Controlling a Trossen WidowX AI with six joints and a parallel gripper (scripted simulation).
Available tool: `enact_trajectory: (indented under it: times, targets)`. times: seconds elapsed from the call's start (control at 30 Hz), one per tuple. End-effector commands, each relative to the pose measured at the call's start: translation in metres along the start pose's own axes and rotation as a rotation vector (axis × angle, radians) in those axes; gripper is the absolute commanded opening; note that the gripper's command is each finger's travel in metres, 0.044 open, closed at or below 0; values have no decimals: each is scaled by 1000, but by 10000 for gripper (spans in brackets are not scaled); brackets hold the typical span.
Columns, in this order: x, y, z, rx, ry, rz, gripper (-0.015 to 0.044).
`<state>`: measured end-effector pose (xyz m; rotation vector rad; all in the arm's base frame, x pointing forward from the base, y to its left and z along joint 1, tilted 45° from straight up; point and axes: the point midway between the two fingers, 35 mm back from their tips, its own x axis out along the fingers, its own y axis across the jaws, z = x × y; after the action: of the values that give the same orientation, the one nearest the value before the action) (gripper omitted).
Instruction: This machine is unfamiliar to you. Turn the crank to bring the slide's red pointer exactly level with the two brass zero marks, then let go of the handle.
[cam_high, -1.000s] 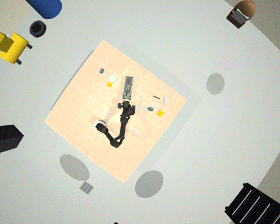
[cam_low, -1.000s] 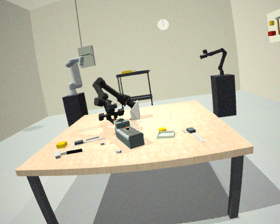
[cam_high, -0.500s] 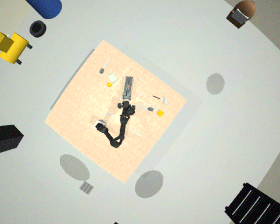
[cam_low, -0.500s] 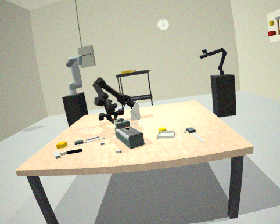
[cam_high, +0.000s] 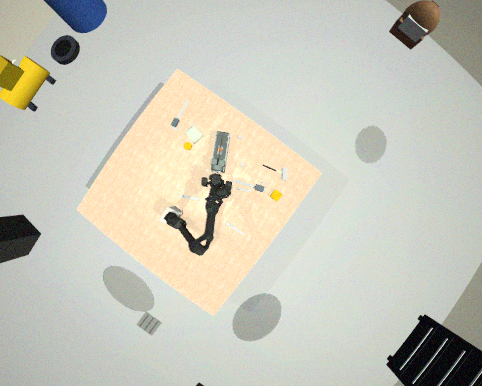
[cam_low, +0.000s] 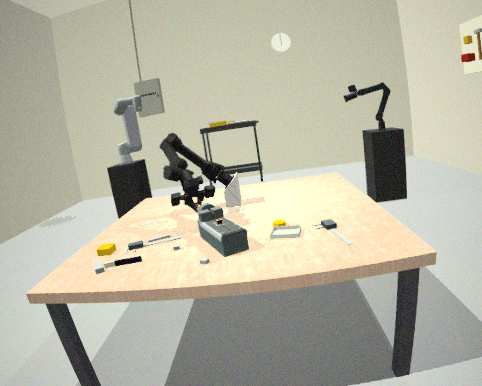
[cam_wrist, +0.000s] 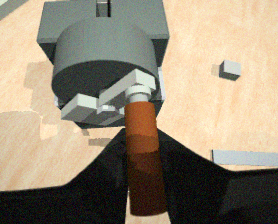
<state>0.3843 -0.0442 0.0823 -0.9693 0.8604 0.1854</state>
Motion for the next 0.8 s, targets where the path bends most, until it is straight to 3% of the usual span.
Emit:
enact_trajectory:
  times: [0.0, 0.77]
  targets:
    - [-4, 6, 3, -2, -6, 7, 0]
    - [-6, 21, 5, -2, -6, 8, 0]
